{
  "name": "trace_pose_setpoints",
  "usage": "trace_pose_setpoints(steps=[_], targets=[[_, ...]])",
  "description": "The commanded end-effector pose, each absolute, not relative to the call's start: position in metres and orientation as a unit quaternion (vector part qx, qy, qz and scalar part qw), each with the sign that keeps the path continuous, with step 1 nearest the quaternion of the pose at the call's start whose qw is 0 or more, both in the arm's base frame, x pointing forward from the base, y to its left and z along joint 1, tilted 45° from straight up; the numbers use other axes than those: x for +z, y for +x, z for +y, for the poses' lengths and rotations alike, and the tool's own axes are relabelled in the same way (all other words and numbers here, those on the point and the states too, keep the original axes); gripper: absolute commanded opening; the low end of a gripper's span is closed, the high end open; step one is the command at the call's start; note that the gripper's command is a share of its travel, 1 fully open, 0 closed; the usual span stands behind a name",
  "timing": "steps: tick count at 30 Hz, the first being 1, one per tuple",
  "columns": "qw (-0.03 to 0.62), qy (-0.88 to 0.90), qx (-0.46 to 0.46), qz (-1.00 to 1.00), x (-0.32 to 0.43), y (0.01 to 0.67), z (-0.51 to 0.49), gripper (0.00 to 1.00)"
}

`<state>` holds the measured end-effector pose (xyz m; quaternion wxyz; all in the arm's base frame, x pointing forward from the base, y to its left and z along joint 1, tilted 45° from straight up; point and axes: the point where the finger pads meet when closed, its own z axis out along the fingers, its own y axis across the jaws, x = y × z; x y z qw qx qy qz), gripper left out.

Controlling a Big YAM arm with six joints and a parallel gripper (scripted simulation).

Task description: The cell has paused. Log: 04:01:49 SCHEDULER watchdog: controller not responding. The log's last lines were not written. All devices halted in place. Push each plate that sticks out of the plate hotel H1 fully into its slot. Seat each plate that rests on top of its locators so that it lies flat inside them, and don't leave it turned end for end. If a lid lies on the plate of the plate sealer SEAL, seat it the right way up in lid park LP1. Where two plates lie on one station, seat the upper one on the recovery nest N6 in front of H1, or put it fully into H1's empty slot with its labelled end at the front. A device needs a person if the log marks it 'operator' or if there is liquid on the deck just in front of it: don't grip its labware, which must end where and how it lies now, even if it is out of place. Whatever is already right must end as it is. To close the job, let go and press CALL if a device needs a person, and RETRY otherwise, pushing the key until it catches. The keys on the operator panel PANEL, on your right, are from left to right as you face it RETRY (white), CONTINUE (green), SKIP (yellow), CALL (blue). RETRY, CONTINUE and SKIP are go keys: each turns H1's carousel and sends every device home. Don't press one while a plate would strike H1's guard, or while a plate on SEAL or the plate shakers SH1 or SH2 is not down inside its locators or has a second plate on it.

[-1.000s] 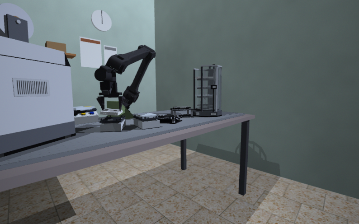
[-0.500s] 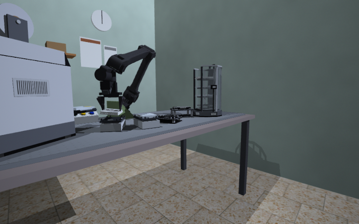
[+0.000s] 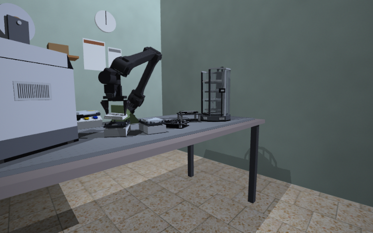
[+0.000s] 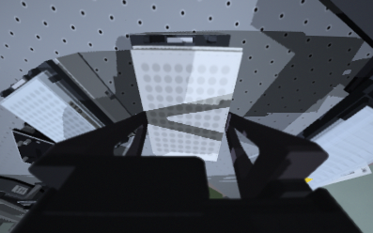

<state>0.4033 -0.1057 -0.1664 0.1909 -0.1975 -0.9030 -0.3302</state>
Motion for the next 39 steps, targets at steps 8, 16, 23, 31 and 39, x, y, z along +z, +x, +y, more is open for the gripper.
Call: trace_pose_setpoints(steps=[8, 16, 23, 31, 39], targets=[[0.152, -0.193, -0.324, -0.914, -0.154, 0.431, -0.129, 0.82], [0.152, -0.194, -0.324, -0.913, -0.154, 0.428, -0.129, 0.82], [0.155, -0.195, -0.325, -0.912, -0.155, 0.425, -0.128, 0.82], [0.157, -0.196, -0.326, -0.911, -0.155, 0.421, -0.127, 0.82], [0.173, -0.195, -0.327, -0.908, -0.161, 0.416, -0.116, 0.82]])
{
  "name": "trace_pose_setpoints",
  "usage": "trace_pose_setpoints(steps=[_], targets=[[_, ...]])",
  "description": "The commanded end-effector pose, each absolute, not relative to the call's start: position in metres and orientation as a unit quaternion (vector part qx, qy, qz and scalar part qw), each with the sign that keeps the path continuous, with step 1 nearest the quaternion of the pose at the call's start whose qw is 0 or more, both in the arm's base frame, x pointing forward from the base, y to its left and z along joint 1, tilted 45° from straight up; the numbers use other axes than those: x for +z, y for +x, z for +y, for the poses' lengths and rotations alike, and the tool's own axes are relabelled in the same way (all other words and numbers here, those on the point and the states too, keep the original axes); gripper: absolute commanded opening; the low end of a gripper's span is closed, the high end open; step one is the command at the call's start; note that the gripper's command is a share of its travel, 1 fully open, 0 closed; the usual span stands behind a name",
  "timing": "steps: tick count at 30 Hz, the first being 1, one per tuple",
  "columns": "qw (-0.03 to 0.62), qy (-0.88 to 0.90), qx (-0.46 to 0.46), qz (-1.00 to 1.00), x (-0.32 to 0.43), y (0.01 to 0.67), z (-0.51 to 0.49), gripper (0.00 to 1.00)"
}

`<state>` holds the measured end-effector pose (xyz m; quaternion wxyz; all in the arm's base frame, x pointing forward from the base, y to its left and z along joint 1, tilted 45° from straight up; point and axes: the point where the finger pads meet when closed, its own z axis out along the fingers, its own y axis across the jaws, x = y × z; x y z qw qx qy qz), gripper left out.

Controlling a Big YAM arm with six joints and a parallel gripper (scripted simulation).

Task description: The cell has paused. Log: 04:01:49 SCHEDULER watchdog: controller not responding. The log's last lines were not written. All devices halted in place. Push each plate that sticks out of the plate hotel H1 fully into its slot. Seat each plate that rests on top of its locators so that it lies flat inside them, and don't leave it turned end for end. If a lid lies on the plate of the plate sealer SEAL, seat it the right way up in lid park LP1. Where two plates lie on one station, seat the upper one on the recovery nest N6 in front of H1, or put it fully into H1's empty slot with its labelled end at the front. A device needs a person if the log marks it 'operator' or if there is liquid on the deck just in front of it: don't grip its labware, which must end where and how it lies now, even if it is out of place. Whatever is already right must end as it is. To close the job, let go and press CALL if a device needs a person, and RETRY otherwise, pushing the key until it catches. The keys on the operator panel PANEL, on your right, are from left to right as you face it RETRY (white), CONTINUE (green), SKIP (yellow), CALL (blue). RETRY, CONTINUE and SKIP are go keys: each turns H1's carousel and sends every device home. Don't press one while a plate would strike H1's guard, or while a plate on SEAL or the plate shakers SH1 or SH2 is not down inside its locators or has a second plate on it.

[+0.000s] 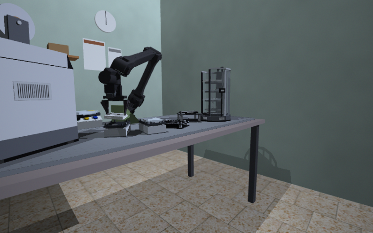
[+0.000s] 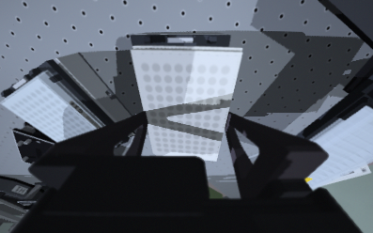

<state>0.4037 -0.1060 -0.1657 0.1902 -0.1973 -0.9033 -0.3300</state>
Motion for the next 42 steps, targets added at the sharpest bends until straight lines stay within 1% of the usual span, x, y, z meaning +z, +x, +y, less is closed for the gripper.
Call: trace_pose_setpoints(steps=[1, 9, 10, 11, 14, 24, 25, 27, 28, 31, 42], targets=[[0.173, -0.195, -0.327, -0.908, -0.161, 0.416, -0.116, 0.82], [0.173, -0.195, -0.327, -0.908, -0.161, 0.416, -0.116, 0.82], [0.163, -0.197, -0.327, -0.910, -0.156, 0.413, -0.123, 0.82], [0.173, -0.195, -0.327, -0.908, -0.161, 0.416, -0.116, 0.82], [0.166, -0.198, -0.328, -0.909, -0.156, 0.410, -0.122, 0.82], [0.174, -0.200, -0.330, -0.906, -0.161, 0.404, -0.119, 0.82], [0.187, -0.208, -0.352, -0.893, -0.168, 0.397, -0.113, 0.82], [0.166, -0.210, -0.378, -0.886, -0.166, 0.411, -0.119, 0.82], [0.169, -0.212, -0.381, -0.884, -0.167, 0.407, -0.116, 0.82], [0.175, -0.213, -0.381, -0.882, -0.171, 0.397, -0.109, 0.82], [0.177, -0.204, -0.379, -0.885, -0.170, 0.400, -0.103, 0.82]])
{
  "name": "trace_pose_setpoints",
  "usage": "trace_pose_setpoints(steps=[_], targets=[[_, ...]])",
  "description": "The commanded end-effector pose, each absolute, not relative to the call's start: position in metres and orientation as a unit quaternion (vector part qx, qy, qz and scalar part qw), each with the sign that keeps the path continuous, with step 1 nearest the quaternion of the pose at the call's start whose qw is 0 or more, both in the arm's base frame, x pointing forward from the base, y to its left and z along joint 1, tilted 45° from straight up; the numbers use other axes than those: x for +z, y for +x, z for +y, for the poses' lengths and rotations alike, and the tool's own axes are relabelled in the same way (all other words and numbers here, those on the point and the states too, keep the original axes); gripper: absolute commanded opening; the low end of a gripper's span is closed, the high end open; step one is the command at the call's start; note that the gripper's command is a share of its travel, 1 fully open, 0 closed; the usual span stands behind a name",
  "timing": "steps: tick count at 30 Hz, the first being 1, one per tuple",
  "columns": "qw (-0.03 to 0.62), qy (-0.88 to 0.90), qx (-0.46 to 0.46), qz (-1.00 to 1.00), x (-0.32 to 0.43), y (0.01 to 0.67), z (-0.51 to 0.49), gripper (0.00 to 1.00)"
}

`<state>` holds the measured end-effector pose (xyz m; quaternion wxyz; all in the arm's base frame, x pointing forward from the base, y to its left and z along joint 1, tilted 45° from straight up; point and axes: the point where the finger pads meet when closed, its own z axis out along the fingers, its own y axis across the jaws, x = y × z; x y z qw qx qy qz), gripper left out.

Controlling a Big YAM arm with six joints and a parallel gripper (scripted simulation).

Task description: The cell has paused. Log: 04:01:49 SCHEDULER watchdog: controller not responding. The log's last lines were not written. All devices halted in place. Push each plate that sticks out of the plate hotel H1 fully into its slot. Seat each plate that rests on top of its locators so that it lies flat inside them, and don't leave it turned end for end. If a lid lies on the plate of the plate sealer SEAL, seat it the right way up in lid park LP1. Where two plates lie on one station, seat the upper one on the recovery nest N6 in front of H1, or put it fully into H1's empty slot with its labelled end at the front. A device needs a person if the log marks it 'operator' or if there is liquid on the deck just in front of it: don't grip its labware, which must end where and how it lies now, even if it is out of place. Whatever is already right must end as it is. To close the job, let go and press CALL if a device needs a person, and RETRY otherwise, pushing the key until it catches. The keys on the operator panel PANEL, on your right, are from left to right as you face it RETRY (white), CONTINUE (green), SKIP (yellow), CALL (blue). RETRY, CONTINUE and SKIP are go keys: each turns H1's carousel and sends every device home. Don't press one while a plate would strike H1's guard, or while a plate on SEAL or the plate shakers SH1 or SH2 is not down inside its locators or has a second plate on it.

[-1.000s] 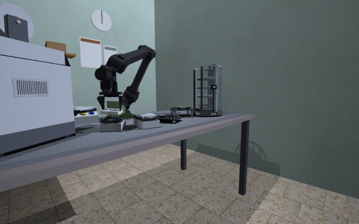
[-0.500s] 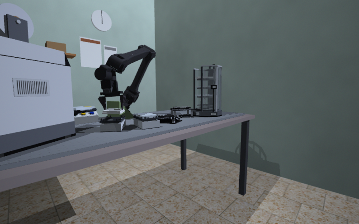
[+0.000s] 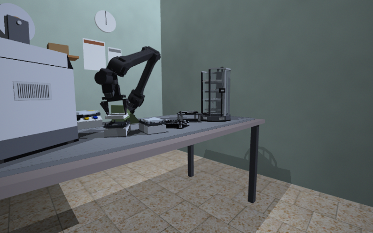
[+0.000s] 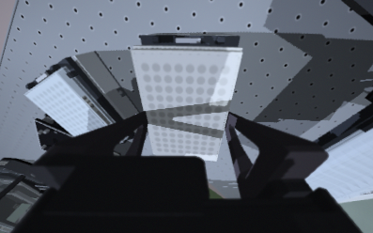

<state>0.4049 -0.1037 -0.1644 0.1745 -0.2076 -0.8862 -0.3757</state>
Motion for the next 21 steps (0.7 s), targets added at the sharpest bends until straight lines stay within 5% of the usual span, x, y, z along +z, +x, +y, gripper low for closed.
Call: trace_pose_setpoints(steps=[1, 21], targets=[[0.176, -0.204, -0.379, -0.885, -0.1695, 0.3999, -0.1030, 0.82], [0.169, -0.201, -0.377, -0.888, -0.1639, 0.4040, -0.1035, 0.82]])
